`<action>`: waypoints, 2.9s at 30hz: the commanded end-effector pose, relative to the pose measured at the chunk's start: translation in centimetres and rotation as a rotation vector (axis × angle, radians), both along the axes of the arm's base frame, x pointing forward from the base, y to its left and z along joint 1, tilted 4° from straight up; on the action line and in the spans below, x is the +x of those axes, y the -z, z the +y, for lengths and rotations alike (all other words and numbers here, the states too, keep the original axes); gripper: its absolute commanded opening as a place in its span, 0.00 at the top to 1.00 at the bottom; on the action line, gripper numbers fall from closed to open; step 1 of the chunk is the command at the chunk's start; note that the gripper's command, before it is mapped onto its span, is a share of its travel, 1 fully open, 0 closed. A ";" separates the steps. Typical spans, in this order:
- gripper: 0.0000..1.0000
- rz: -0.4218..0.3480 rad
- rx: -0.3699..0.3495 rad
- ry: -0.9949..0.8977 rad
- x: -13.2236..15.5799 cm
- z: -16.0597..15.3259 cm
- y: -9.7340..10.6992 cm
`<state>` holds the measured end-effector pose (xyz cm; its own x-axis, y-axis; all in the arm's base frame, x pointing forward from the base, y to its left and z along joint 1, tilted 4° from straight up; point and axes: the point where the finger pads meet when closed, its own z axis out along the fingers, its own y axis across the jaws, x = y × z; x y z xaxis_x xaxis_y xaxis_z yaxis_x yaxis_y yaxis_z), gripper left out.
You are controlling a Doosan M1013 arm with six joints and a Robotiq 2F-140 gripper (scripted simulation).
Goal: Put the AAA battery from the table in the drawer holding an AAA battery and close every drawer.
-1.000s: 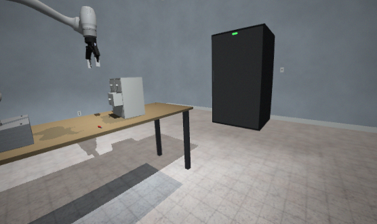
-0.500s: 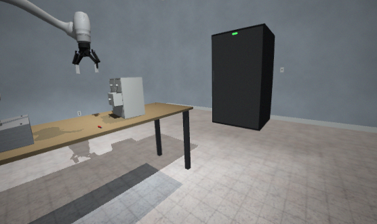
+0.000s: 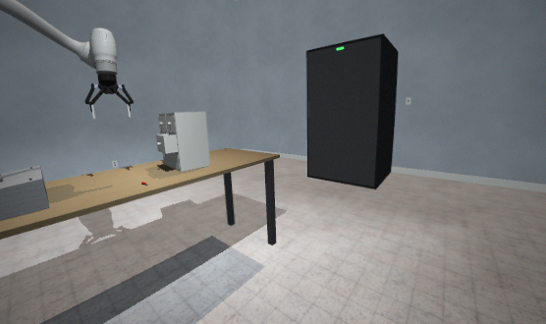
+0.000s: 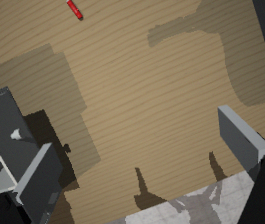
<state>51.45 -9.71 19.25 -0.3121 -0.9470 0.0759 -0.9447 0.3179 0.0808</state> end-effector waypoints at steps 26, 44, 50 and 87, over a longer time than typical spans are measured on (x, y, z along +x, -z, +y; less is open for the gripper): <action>0.00 0.027 0.112 -1.376 -4.3 1.2 3.3; 0.00 -0.213 -0.216 -1.673 -1.3 0.5 6.7; 0.00 -0.344 -0.452 -1.656 0.5 0.1 8.8; 0.00 -0.632 -0.978 -1.552 4.5 -0.9 13.5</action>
